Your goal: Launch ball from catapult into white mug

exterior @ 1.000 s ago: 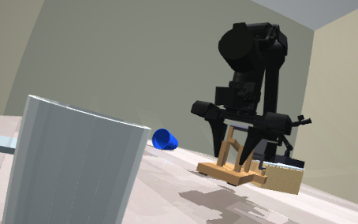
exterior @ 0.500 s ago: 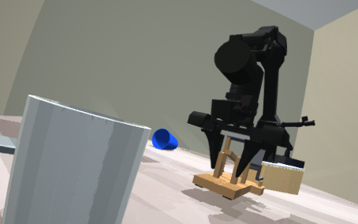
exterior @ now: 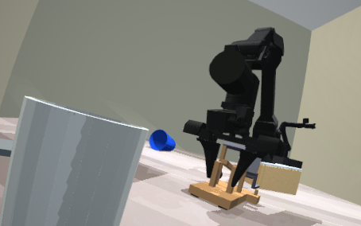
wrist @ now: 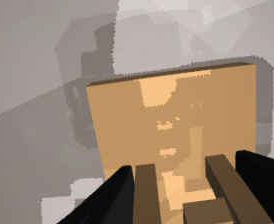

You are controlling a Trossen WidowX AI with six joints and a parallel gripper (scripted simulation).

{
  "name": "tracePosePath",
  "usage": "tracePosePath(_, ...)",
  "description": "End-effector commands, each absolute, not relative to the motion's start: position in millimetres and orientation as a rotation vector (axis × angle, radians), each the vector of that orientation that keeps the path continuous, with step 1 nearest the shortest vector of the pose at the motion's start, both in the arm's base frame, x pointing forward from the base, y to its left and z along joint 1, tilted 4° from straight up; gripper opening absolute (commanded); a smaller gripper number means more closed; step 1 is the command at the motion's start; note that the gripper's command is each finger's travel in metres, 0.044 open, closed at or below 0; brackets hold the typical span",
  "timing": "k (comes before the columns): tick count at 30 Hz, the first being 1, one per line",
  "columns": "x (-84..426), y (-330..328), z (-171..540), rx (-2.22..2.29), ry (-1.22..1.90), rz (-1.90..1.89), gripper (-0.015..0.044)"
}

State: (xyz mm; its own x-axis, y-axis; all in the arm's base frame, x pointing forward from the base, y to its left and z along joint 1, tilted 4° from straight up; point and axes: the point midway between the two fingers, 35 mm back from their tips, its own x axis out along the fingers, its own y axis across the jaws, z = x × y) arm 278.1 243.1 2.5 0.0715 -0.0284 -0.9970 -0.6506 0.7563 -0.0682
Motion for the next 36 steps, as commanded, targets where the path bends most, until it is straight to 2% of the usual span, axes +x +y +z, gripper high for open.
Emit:
tracePosePath(1,278.4,243.4,3.6,-0.592,1.438,0.511,0.0000)
tracePosePath(15,278.4,243.4,3.6,-0.592,1.438,0.511,0.0368)
tracePosePath(18,278.9,246.1,26.7,-0.592,1.438,0.511,0.0440)
tracePosePath(23,271.7,246.3,100.2,-0.592,1.439,0.511,0.0440)
tracePosePath(31,274.1,247.2,91.1,-0.592,1.433,0.514,0.0440)
tracePosePath(36,267.5,245.8,146.5,-0.584,1.416,0.519,0.0440)
